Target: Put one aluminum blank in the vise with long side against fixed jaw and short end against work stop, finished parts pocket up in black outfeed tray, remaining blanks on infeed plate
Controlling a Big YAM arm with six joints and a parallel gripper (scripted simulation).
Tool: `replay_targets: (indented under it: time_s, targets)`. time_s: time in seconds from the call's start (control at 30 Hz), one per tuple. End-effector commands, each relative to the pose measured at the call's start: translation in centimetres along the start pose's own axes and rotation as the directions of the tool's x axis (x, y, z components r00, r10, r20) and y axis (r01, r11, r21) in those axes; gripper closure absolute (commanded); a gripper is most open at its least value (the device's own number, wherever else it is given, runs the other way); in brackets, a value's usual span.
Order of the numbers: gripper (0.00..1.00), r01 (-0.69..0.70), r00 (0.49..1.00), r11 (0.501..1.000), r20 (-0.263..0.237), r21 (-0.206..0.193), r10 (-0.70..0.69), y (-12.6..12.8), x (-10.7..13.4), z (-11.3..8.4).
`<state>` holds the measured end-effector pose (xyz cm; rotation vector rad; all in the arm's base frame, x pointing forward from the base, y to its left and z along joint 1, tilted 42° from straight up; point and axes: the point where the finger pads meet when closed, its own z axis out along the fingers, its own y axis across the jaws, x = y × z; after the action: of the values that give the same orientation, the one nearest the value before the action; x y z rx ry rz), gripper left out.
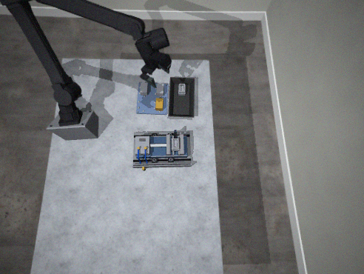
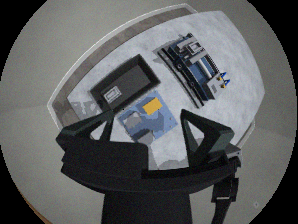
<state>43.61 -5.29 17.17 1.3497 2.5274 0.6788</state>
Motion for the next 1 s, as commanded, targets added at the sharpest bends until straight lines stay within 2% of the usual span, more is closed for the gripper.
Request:
replay_targets:
  time_s: [0.0,0.07,0.13,0.2,0.33,0.47,0.57,0.63,0.9,0.93,0.97]
  targets:
    - [0.00,-0.211,0.973,0.974,-0.081,0.079,0.218,-1.9,-5.2,2.6]
    - [0.00,-0.316,0.935,0.941,-0.131,0.117,0.330,-3.5,-7.4,4.7]
    - [0.00,-0.316,0.935,0.941,-0.131,0.117,0.330,-3.5,-7.4,4.7]
    - [0.00,-0.412,0.883,0.898,-0.174,0.156,0.436,-5.7,-10.0,7.0]
    - [0.00,-0.564,0.758,0.794,-0.238,0.227,0.607,-10.1,-13.5,11.0]
    - [0.00,-0.660,0.639,0.696,-0.277,0.282,0.718,-13.8,-15.6,14.0]
    - [0.00,-0.700,0.574,0.644,-0.292,0.310,0.765,-15.7,-16.4,15.5]
    - [0.00,-0.715,0.547,0.621,-0.298,0.321,0.783,-16.6,-16.7,16.1]
    - [0.00,-0.709,0.552,0.628,-0.303,0.322,0.777,-15.6,-16.6,16.2]
    - [1.00,-0.707,0.554,0.630,-0.303,0.321,0.775,-15.5,-16.6,16.2]
    - [1.00,-0.705,0.556,0.632,-0.303,0.321,0.774,-15.4,-16.6,16.2]
